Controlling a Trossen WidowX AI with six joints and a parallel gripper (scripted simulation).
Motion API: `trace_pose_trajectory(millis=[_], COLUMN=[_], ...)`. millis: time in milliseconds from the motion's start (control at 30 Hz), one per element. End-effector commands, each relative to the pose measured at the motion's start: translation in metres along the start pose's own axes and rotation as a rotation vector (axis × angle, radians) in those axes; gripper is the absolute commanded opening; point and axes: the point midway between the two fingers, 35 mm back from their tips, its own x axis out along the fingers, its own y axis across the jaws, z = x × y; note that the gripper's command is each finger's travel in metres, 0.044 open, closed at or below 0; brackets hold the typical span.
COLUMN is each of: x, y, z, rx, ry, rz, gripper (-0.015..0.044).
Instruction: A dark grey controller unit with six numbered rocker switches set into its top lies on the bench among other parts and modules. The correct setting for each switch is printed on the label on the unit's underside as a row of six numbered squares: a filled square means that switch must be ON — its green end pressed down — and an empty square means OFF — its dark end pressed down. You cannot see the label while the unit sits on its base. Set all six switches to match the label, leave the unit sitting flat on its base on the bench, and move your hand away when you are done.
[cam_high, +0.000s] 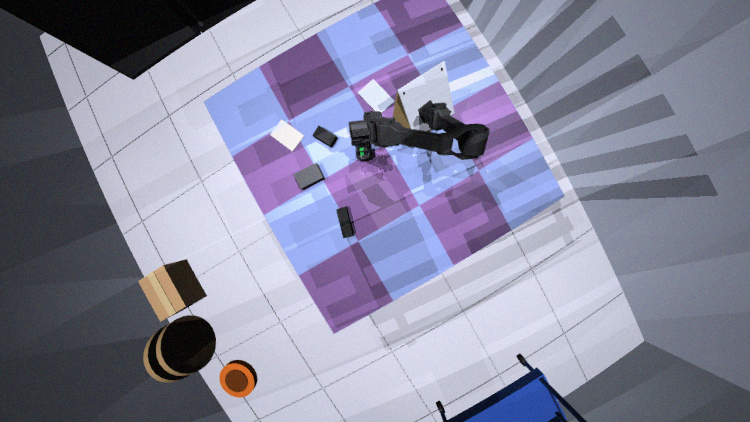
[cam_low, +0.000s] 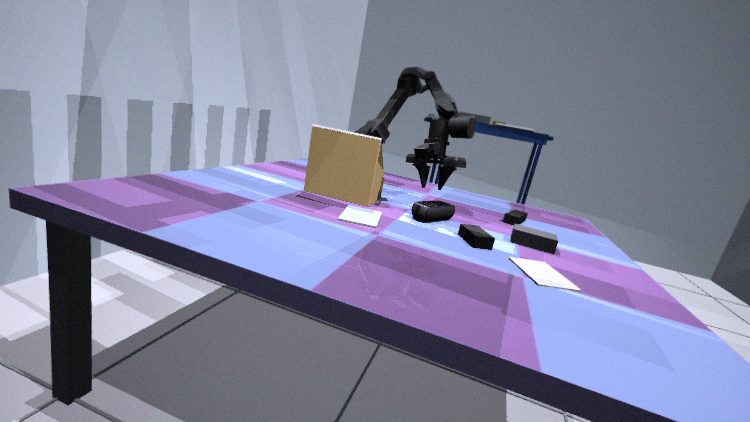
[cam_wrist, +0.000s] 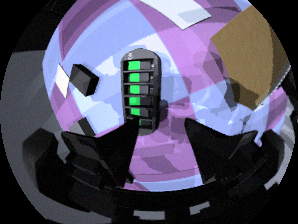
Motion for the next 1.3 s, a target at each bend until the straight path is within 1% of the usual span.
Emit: trace_pose_trajectory(millis=[0,233,600,1267], x=[0.019,0.021,0.023,0.054], y=[-0.015,-0.018,-0.018,-0.021], z=[-0.024,-0.029,-0.029,-0.030], rx=[0.010,0.009,0.009,0.010], ry=[0.034,0.045,0.045,0.044], rz=[0.128,0.146,0.146,0.145], gripper=[0.0177,0.0000,0.0000,0.0000])
